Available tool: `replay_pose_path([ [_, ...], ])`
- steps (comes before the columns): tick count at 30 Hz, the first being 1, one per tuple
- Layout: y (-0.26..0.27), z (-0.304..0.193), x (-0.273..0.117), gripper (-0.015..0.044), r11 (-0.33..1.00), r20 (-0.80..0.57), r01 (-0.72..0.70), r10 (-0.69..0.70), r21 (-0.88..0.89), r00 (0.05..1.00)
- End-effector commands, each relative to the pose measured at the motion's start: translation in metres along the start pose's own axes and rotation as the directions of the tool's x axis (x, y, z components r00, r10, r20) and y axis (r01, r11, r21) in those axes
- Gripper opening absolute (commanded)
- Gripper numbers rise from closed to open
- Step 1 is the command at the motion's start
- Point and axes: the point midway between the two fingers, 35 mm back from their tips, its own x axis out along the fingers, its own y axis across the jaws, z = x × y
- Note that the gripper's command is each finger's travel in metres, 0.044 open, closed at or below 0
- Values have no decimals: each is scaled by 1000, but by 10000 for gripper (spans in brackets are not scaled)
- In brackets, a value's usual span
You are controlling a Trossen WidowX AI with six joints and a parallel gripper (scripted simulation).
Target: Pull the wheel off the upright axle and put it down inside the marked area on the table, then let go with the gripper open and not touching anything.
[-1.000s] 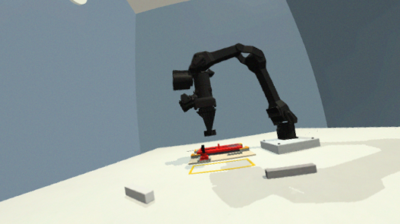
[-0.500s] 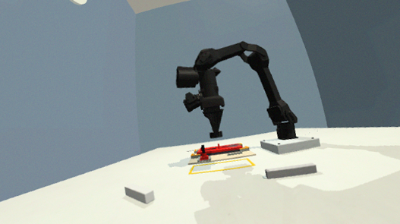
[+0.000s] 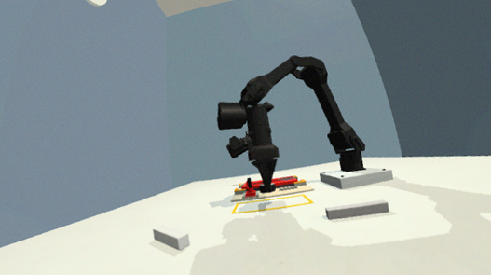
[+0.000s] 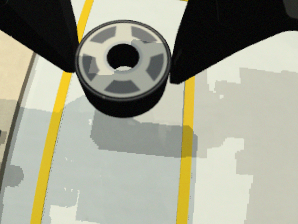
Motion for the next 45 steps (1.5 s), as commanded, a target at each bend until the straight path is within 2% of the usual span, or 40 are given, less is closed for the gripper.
replay_pose_path([
  [1,-1,-4,29,0,1000,-11,1,-1,6,1000],
  [10,-1,-5,37,0,1000,-11,1,-1,6,1000],
  [21,-2,-4,31,289,1000,-8,3,-3,0,1000],
  [28,-1,-3,-24,300,1000,-10,2,-1,6,1000],
  [32,-1,-3,-26,300,1000,-11,1,-1,6,1000],
  [33,-1,-2,-19,326,1000,-2,1,-1,2,1000],
  [37,-14,-31,-43,431,1000,-4,2,-2,5,1000],
  [42,-33,-76,-70,440,1000,-14,4,-4,7,1000],
  [45,-36,-83,-73,440,1000,-17,4,-4,6,1000],
])
